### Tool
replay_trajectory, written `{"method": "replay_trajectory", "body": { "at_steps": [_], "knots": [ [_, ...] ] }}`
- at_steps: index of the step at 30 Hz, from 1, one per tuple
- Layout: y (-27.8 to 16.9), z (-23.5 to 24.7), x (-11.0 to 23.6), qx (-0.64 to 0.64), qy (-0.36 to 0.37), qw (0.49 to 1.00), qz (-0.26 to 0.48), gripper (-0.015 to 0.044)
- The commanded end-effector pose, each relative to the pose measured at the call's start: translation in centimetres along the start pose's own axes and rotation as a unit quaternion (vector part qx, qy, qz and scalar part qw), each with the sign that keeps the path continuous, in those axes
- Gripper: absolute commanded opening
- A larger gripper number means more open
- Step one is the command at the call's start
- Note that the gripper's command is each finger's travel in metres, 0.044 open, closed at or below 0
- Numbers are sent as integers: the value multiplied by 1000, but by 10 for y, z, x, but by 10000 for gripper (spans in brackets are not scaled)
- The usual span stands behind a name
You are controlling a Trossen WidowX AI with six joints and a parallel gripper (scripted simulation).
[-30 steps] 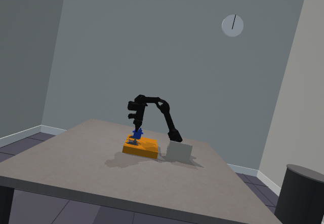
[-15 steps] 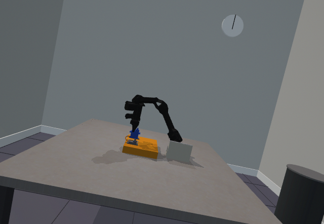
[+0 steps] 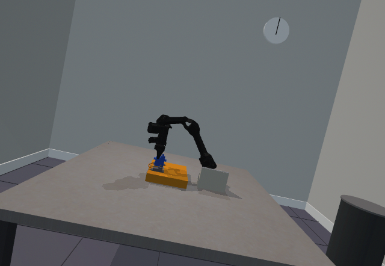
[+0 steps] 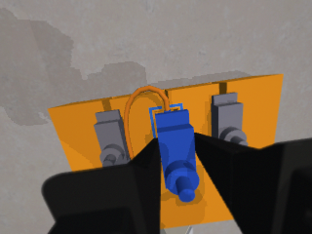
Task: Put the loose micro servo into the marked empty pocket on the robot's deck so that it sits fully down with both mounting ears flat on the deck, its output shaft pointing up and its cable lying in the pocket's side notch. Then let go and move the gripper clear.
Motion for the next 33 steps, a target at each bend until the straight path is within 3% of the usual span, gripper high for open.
{"method": "replay_trajectory", "body": {
  "at_steps": [1, 33],
  "knots": [
    [0, 0, 0, 1, -1, 1000, -2, 0],
    [0, 0, -29, 1, -1, 1000, -2, 0]
  ]
}}
Point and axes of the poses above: the point midway between the two fingers, 35 mm back from their tips, its own x axis back along the fingers, its own z axis across the jaws, y = z × x, the point moved 2 cm from there along x, back along the fingers, and after that the axes turned 13 degrees about x, right-handed, at the moved point
